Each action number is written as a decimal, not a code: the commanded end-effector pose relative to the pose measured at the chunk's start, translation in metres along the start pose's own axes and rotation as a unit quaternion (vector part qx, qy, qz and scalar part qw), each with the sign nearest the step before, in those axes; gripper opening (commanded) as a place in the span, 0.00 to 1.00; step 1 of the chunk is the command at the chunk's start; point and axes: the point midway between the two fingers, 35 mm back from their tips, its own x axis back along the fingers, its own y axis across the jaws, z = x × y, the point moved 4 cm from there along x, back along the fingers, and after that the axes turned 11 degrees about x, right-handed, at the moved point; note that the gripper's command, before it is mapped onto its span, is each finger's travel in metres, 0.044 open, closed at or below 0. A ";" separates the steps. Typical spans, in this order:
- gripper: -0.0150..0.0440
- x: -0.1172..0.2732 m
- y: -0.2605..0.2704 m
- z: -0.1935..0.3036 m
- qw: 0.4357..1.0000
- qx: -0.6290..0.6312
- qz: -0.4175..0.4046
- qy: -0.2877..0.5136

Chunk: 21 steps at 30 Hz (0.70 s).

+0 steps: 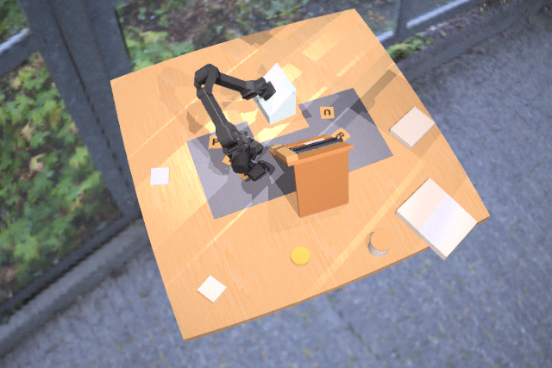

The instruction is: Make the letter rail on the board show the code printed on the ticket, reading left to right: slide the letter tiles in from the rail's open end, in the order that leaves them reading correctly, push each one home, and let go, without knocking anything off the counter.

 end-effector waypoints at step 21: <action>0.25 0.015 -0.002 -0.004 1.000 -0.002 0.002 0.001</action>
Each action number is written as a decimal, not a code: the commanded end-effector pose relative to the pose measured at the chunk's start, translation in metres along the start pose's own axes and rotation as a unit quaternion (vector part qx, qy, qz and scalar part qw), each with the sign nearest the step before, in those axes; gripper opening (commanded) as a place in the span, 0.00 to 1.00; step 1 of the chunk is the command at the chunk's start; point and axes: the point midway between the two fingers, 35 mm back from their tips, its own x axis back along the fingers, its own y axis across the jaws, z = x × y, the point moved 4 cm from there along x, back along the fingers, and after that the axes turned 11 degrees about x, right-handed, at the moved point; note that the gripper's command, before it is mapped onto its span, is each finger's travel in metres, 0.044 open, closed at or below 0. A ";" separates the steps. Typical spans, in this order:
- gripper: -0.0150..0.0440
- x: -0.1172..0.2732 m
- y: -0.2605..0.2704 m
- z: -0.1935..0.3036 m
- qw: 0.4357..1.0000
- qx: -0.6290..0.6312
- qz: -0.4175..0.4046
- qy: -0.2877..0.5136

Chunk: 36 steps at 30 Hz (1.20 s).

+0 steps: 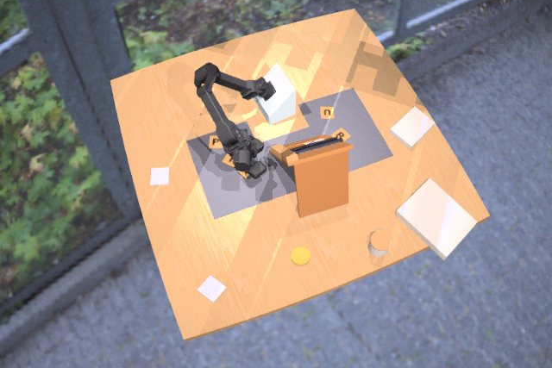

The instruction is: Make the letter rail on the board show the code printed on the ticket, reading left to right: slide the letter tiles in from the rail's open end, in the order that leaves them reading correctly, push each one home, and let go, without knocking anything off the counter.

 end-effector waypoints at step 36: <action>0.25 0.057 -0.034 0.009 0.991 -0.029 0.124 0.039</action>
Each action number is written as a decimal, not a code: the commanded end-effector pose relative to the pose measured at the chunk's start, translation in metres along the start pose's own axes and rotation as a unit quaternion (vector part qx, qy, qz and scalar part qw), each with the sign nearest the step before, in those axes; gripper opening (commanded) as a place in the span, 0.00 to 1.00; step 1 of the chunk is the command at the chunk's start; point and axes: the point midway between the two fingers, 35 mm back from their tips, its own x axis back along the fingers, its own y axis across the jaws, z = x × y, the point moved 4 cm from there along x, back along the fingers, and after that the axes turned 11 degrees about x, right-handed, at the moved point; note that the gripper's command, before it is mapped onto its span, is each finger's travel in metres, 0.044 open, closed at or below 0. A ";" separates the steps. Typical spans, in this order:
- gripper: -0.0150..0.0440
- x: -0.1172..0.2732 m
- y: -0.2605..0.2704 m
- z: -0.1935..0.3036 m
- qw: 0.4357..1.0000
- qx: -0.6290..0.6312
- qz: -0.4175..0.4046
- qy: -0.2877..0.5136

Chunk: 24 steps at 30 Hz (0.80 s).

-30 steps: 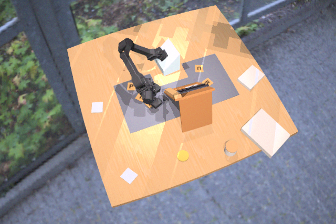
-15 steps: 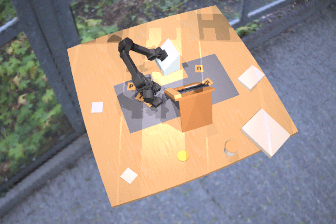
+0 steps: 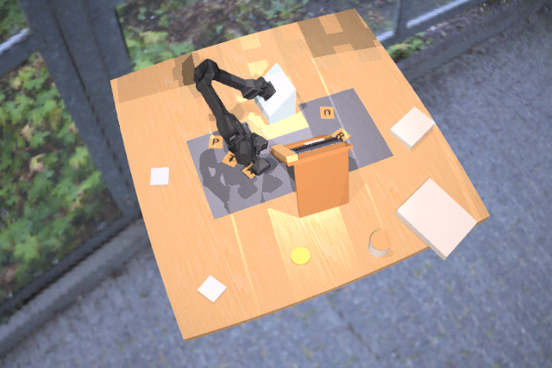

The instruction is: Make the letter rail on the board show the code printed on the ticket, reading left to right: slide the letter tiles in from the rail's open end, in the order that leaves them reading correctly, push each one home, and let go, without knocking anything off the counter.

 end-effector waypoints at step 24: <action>0.25 0.127 -0.070 0.012 0.949 -0.038 0.309 0.052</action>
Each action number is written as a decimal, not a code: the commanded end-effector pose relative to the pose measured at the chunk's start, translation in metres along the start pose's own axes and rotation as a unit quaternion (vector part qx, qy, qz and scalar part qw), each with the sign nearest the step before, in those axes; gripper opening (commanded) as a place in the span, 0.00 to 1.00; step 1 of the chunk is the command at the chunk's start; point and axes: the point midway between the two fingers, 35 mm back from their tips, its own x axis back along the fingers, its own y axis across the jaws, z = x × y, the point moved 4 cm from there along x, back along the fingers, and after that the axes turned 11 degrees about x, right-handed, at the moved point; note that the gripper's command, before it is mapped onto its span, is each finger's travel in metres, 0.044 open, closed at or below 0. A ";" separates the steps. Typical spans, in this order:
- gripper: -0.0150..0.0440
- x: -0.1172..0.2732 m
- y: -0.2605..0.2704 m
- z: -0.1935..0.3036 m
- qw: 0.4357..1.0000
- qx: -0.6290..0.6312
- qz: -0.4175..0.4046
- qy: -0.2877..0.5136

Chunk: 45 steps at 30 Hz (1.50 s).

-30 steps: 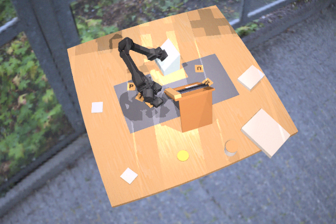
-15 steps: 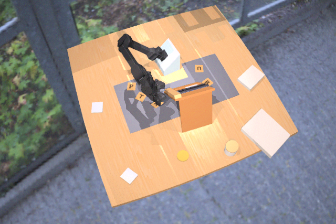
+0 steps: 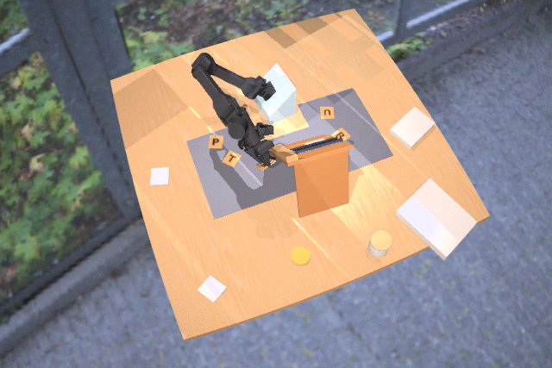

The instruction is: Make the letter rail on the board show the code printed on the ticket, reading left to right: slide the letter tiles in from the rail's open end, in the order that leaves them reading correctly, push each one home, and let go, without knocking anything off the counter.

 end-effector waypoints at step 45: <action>0.25 0.015 -0.143 -0.132 0.936 -0.327 0.080 -0.108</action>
